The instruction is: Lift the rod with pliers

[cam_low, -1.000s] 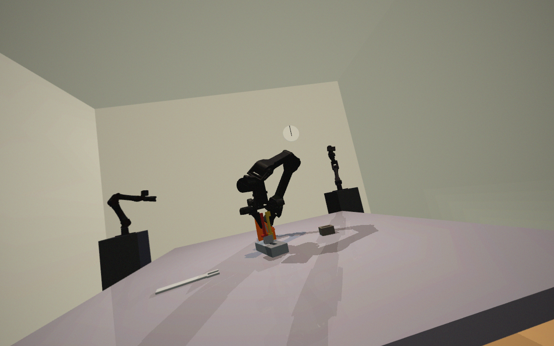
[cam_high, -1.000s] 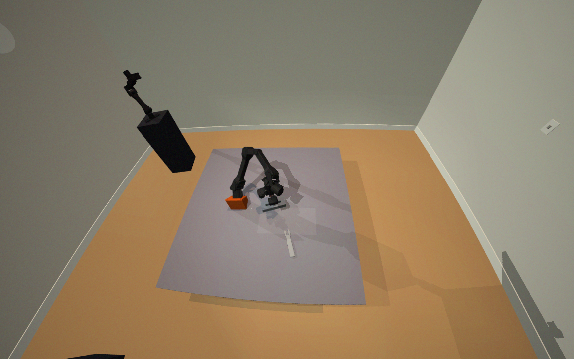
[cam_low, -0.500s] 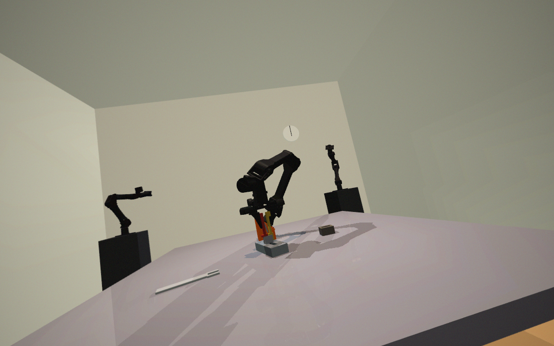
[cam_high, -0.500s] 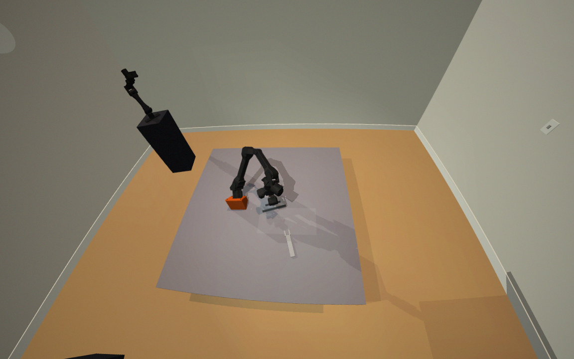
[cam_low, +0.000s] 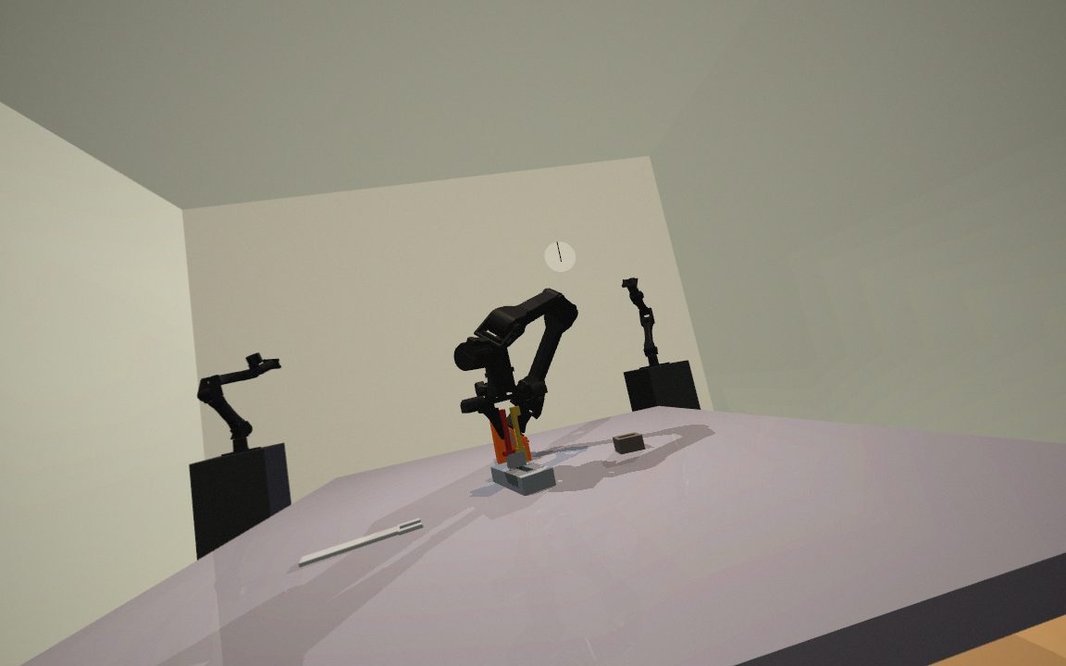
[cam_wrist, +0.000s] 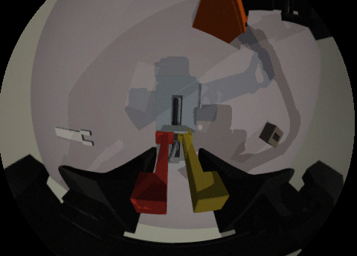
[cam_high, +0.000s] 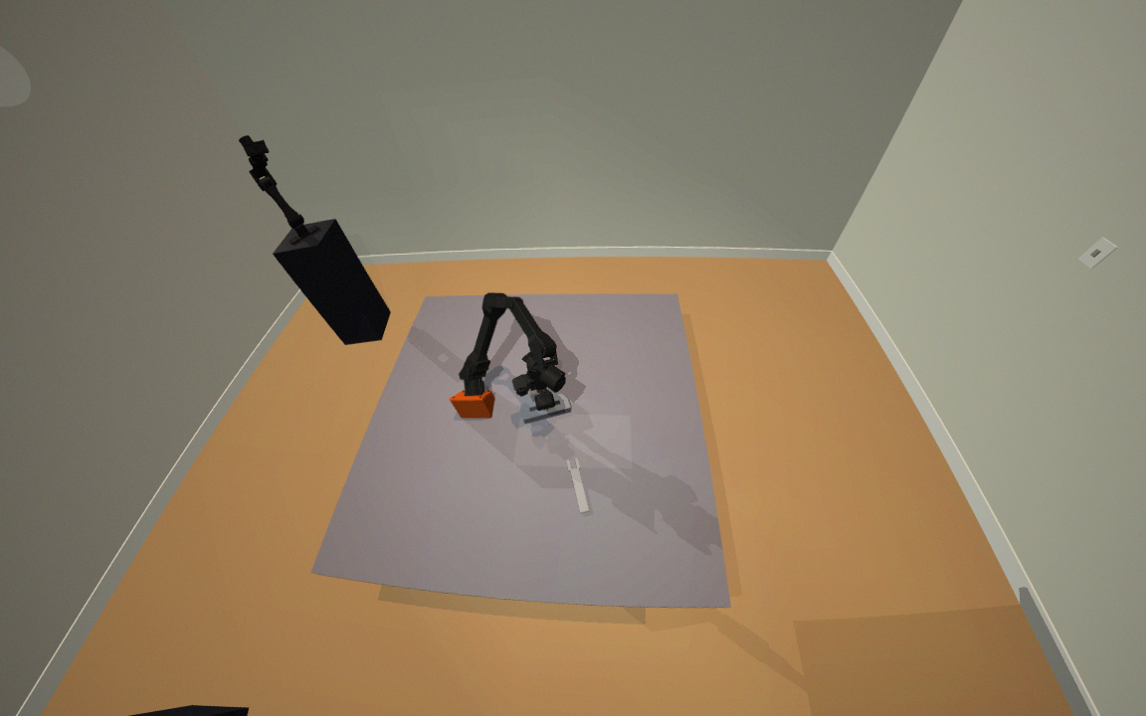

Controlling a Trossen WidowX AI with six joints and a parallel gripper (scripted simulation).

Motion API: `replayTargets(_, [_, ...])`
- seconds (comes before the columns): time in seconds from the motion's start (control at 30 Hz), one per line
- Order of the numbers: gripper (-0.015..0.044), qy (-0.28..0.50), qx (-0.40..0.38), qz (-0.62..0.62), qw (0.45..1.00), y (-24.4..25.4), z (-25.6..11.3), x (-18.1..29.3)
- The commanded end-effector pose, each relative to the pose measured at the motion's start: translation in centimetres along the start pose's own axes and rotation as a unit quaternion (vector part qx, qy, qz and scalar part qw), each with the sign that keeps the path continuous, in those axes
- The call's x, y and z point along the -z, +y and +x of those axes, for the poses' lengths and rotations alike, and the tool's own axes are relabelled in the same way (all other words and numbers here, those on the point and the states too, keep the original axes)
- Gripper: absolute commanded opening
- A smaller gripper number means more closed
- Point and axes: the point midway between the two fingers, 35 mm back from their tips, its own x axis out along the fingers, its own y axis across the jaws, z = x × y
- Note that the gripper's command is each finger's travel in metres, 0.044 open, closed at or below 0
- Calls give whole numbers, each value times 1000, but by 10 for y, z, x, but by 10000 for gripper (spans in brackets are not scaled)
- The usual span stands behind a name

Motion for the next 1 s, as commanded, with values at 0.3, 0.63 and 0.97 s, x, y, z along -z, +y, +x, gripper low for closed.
replayTargets(0.3, [101,2,-2,-1,1000,4,-13,1])
replayTargets(0.63, [101,2,0,0,1000,6,-20,1])
replayTargets(0.97, [101,2,2,0,1000,7,-27,1])
